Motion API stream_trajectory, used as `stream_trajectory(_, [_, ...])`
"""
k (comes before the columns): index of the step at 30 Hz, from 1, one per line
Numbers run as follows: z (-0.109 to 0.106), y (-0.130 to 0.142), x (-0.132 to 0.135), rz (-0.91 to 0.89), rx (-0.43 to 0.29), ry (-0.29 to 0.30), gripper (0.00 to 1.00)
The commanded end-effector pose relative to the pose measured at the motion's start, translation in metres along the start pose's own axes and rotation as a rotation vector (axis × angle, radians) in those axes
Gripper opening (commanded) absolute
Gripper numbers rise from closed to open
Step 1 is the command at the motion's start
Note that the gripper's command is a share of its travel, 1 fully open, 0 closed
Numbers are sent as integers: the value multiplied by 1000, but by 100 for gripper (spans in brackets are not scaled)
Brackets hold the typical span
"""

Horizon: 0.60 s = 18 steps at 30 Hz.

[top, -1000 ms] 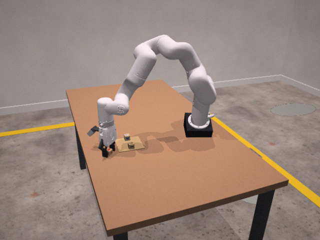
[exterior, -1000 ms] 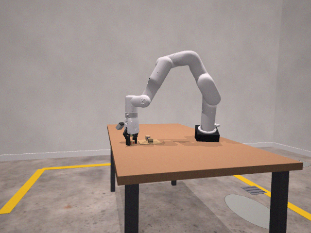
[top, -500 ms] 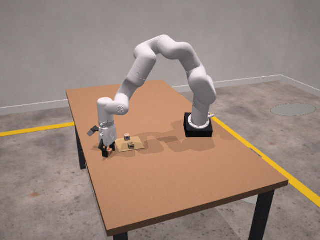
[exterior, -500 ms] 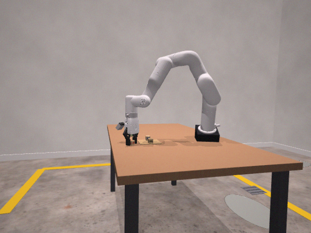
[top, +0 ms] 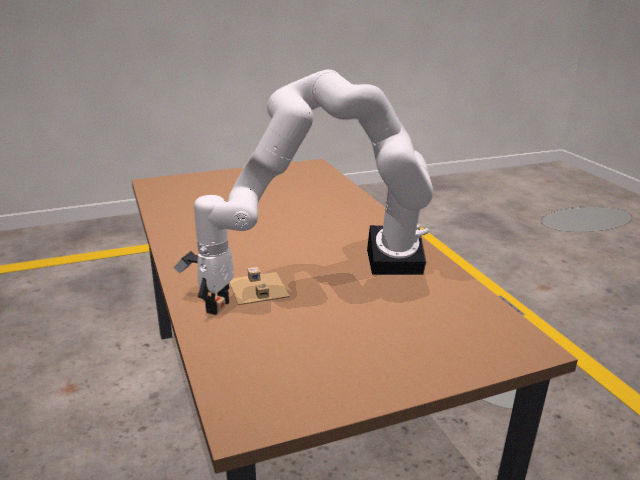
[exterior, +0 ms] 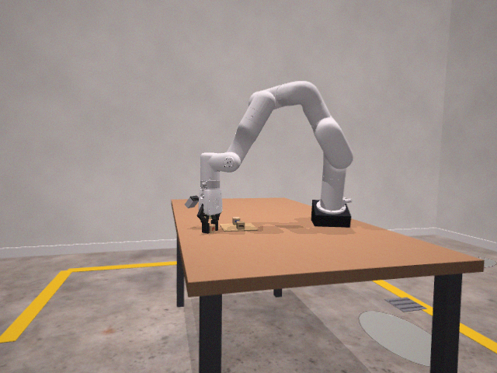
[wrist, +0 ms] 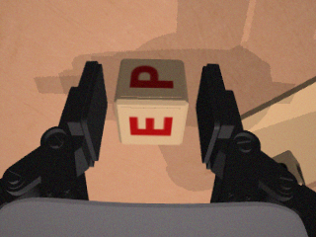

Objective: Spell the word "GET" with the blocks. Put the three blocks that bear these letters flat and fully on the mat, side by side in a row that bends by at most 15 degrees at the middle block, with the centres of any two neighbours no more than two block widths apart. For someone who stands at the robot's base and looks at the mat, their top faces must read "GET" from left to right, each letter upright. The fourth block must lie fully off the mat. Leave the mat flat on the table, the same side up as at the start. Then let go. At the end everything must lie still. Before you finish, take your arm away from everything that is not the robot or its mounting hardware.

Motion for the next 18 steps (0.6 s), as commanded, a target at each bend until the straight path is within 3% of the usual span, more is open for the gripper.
stream_trajectory(1, [-2,-2,-1,0,4,-2,47])
stream_trajectory(14, [-2,-2,-1,0,4,-2,47])
stream_trajectory(15, [-2,-2,-1,0,4,-2,27])
stream_trajectory(18, [-2,-2,-1,0,4,-2,27])
Point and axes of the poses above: the point where the finger pads meet when closed, its own z axis out along the fingers, its own x axis across the jaws, y = z × x, the point moved 3 cm from there along -z, back along the fingers, and after that the axes turned 9 degrees about -z, right-handed, at the moved point
